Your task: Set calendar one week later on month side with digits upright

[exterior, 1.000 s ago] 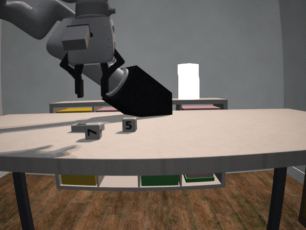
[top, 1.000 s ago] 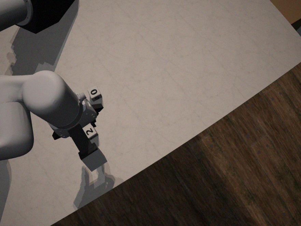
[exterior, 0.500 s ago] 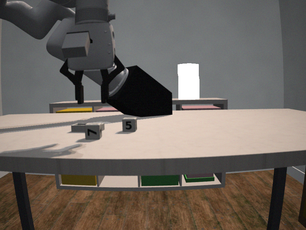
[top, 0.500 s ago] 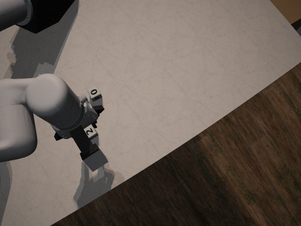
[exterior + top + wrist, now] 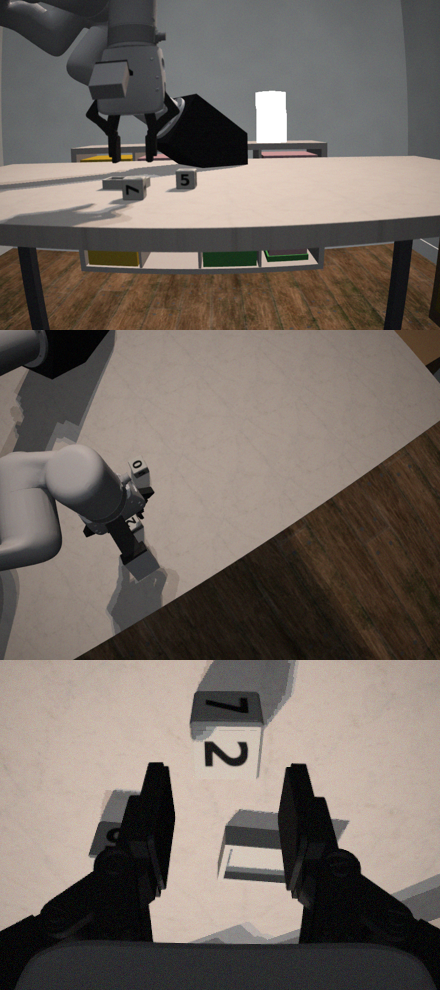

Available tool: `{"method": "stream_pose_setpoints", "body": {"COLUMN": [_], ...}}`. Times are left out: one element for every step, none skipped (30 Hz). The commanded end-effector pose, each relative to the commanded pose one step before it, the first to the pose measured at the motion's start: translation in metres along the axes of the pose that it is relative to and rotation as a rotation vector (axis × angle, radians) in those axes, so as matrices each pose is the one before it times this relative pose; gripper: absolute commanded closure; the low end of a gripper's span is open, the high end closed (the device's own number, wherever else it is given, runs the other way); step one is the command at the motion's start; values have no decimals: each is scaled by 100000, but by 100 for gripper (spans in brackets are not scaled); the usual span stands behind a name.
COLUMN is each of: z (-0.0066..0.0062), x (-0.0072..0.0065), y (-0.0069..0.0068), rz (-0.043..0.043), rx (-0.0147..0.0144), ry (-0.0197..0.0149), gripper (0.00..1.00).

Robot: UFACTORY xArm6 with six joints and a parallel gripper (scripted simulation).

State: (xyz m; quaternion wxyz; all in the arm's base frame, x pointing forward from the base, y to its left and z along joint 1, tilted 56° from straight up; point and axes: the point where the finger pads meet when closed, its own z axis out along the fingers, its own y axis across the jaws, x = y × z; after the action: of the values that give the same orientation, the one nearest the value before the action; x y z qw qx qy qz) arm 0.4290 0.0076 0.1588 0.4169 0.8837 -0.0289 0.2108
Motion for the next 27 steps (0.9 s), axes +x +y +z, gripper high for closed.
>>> {"method": "stream_pose_setpoints", "body": {"z": [466,125,118,111,103,95,87,79,71,0,0,62,54,46,38,31,24,18,13,8,4,2,0,0,0,0,0], "x": [91,0,1,1,0,0,0,1,1,0,0,0,0,0,0,0,0,0,0,0,0,0,0,0,0,0,0], "y": [-26,0,0,0,0,0,0,0,0,0,0,0,0,0,0,0,0,0,0,0,0,0,0,0,0,0,0], "rz": [87,-1,1,0,0,-1,0,1,0,0,0,0,0,0,0,0,0,0,0,0,0,0,0,0,0,0,0], "rx": [132,1,-1,-1,0,1,1,-1,0,0,0,0,0,0,0,0,0,0,0,0,0,0,0,0,0,0,0], "ry": [200,-1,1,0,0,-1,0,1,0,0,0,0,0,0,0,0,0,0,0,0,0,0,0,0,0,0,0], "gripper": [51,51,51,51,51,51,51,51,51,51,51,51,51,51,51,51,51,51,51,51,51,51,51,51,51,51,51]}}
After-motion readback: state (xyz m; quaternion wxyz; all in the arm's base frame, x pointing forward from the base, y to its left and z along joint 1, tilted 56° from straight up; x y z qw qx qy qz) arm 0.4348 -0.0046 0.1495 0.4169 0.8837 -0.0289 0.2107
